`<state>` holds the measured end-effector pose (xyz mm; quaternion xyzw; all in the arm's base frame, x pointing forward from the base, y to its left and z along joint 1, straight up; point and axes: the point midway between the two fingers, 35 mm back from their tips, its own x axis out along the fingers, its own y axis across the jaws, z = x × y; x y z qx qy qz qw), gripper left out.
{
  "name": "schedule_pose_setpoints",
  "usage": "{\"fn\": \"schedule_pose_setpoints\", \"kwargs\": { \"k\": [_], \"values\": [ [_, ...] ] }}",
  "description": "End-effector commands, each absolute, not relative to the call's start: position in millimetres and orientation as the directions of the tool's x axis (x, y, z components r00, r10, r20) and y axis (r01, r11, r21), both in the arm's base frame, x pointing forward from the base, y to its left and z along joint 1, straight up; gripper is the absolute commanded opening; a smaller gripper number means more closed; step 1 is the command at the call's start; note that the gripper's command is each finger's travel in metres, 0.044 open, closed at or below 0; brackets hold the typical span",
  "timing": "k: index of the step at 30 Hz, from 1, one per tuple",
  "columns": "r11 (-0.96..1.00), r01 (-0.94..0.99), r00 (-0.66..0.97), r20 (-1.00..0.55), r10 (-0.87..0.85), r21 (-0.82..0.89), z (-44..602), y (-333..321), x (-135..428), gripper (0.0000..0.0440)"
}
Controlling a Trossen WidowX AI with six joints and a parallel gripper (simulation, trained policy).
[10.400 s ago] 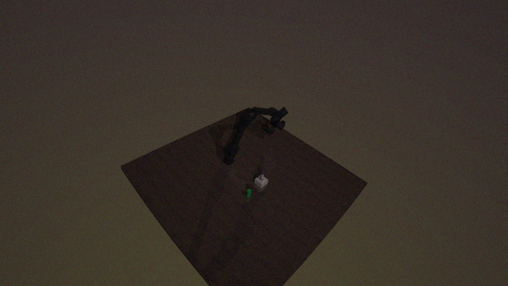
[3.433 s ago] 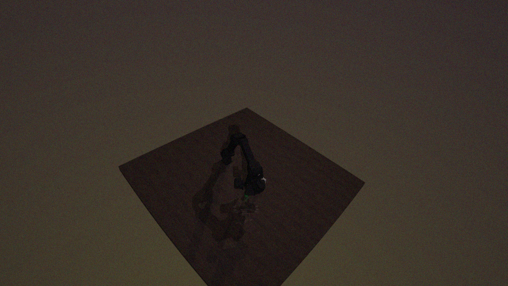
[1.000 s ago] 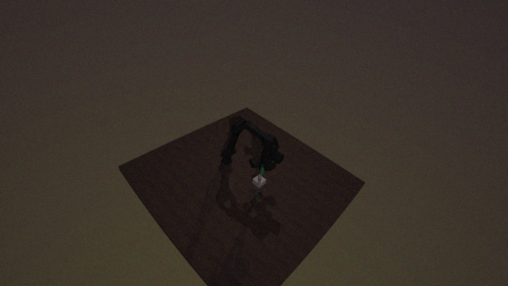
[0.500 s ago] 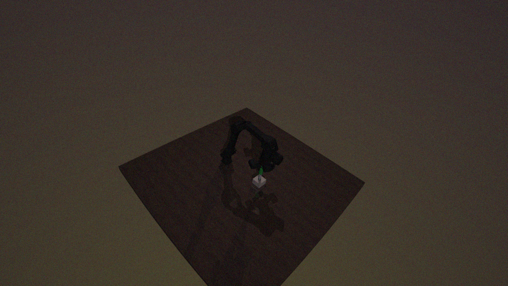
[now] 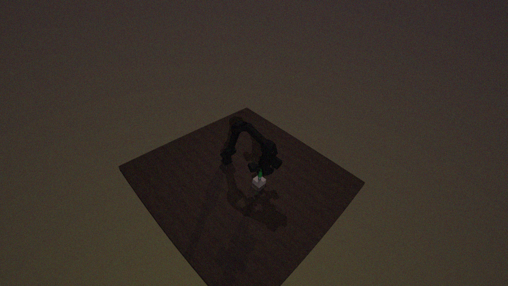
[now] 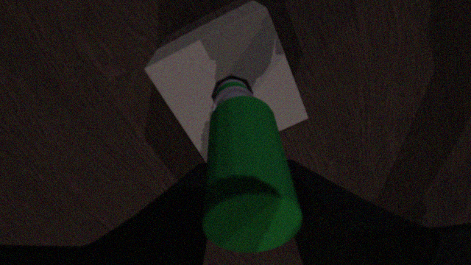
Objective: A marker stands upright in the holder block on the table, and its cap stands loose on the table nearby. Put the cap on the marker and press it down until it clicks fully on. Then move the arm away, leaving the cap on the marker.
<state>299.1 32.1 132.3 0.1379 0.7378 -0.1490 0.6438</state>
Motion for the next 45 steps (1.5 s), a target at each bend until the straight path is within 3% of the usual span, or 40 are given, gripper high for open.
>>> {"fn": "schedule_pose_setpoints", "kwargs": {
  "k": [1,8,10,13,45],
  "values": [
    [0.925,0.379,-0.152,-0.988,0.024,-0.035,120,34,297,0.0],
    [0.934,0.357,-0.153,-0.988,0.027,-0.029,104,33,296,0.0001],
    [0.935,0.353,-0.16,-0.987,0.022,-0.037,99,32,295,0.0053],
    [0.937,0.347,-0.182,-0.983,0.025,-0.04,95,32,288,0.0065],
    [0.971,0.233,-0.09,-0.996,-0.022,-0.042,78,23,296,0.012]
  ]
}}
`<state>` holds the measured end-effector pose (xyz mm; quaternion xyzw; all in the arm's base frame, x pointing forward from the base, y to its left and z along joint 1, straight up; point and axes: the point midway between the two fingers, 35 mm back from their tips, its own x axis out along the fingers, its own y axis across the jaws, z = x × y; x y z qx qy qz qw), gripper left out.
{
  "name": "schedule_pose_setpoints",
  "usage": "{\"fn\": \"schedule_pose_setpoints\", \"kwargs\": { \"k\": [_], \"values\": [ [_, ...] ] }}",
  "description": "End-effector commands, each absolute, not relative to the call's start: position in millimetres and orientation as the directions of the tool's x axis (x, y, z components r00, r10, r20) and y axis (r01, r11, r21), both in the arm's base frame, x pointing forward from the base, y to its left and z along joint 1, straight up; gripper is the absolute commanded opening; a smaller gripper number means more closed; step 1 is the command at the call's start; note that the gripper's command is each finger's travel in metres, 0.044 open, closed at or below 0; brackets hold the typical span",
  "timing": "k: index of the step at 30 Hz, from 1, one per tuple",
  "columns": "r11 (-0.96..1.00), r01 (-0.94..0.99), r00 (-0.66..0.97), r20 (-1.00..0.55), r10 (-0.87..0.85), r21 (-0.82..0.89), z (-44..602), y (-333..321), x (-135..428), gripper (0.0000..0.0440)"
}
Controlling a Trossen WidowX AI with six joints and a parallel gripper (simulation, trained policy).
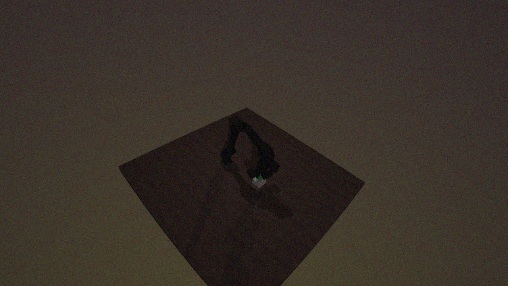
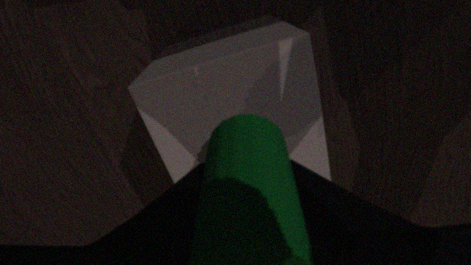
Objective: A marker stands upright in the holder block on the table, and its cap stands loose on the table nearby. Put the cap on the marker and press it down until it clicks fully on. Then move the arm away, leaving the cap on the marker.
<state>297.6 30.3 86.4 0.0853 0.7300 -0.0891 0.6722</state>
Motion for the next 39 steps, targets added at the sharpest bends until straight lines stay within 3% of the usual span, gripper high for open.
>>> {"fn": "schedule_pose_setpoints", "kwargs": {
  "k": [1,9,13,16,25,39],
  "values": [
    [0.972,0.23,-0.087,-0.996,-0.023,-0.042,78,23,296,0.0122],
    [0.978,0.203,-0.068,-0.997,-0.029,-0.042,77,21,297,0.0139],
    [0.979,0.198,-0.094,-0.995,-0.024,-0.042,75,22,287,0.0177],
    [0.98,0.195,-0.101,-0.995,-0.021,-0.041,75,23,283,0.0225],
    [0.983,0.182,-0.068,-0.998,-0.014,-0.026,83,25,279,0.044],
    [0.983,0.185,0.078,-0.997,0.002,0.016,125,28,291,0.044]
  ]
}}
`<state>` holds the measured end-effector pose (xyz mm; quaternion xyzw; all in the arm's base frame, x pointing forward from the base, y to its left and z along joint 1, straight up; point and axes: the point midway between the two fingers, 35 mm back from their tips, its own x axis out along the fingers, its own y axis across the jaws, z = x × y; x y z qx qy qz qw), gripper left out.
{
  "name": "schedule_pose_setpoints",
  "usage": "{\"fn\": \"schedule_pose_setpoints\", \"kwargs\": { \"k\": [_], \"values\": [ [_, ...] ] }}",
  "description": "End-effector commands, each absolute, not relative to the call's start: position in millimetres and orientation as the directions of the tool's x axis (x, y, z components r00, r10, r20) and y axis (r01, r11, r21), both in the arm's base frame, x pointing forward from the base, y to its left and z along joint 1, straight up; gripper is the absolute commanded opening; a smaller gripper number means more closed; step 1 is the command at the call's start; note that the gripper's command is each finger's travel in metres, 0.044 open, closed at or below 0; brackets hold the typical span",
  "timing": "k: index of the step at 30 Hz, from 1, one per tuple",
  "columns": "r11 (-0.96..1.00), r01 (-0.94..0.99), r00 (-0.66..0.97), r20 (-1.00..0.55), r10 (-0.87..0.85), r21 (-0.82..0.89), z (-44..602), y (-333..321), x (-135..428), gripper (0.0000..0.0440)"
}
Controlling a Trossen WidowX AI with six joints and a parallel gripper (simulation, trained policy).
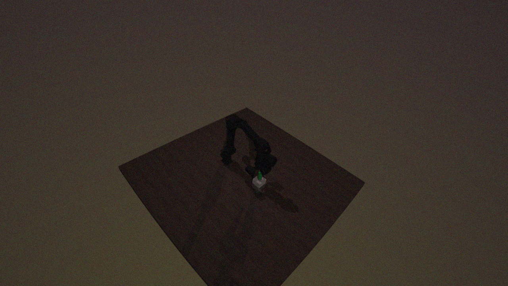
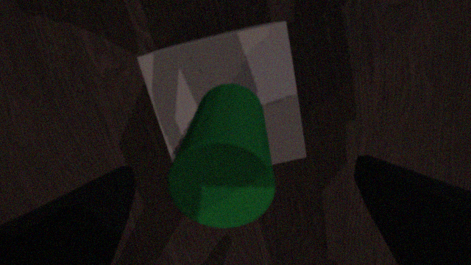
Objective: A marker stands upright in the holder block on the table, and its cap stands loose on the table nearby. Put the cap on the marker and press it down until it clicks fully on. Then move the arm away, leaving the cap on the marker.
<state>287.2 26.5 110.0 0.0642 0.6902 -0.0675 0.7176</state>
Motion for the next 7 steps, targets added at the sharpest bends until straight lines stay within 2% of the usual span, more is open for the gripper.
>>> {"fn": "schedule_pose_setpoints", "kwargs": {
  "k": [1,7],
  "values": [
    [0.983,0.184,0.085,-0.996,0.003,0.019,129,28,292,0.044],
    [0.984,0.175,0.119,-0.993,0.009,0.03,148,28,293,0.044]
  ]
}}
